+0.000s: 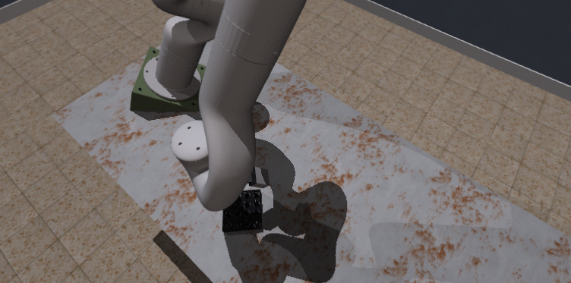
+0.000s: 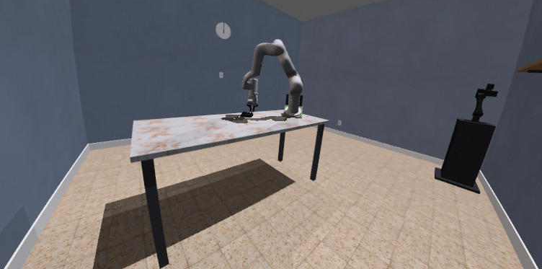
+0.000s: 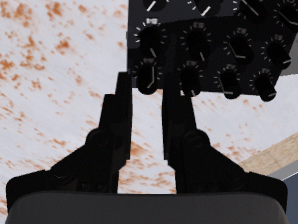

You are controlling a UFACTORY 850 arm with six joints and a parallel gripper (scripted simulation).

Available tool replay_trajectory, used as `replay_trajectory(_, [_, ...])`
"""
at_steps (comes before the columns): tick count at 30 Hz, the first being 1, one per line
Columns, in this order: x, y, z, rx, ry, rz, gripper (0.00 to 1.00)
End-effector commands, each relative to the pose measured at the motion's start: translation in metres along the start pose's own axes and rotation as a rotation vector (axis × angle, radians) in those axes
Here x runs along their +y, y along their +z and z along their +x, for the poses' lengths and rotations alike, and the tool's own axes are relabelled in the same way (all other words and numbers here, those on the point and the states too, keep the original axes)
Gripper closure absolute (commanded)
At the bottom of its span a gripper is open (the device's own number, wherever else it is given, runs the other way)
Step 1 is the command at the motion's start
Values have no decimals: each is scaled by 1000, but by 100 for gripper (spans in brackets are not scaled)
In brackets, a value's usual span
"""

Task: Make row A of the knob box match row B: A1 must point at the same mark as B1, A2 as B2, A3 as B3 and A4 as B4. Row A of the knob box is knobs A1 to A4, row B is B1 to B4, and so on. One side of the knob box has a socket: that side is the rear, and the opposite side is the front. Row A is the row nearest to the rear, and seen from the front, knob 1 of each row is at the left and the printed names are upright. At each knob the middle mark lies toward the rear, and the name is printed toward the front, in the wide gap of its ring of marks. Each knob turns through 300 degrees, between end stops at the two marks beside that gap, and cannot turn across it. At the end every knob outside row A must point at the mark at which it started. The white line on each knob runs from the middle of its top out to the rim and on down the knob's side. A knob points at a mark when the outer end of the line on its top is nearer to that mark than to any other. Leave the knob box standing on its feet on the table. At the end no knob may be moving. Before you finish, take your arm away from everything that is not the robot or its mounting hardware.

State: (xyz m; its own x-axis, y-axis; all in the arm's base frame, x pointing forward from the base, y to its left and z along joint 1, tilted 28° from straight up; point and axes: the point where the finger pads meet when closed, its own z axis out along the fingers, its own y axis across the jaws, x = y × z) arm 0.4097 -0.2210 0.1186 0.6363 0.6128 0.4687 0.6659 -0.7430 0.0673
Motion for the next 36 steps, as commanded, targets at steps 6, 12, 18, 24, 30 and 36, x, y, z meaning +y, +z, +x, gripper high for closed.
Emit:
replay_trajectory(6, [1,0,0,0,0,-1,81])
replay_trajectory(12, [1,0,0,0,0,-1,81])
replay_trajectory(18, [1,2,0,0,0,-1,81])
replay_trajectory(24, [1,6,0,0,0,-1,81])
replay_trajectory(30, [1,9,0,0,0,-1,81])
replay_trajectory(36, [1,11,0,0,0,-1,81])
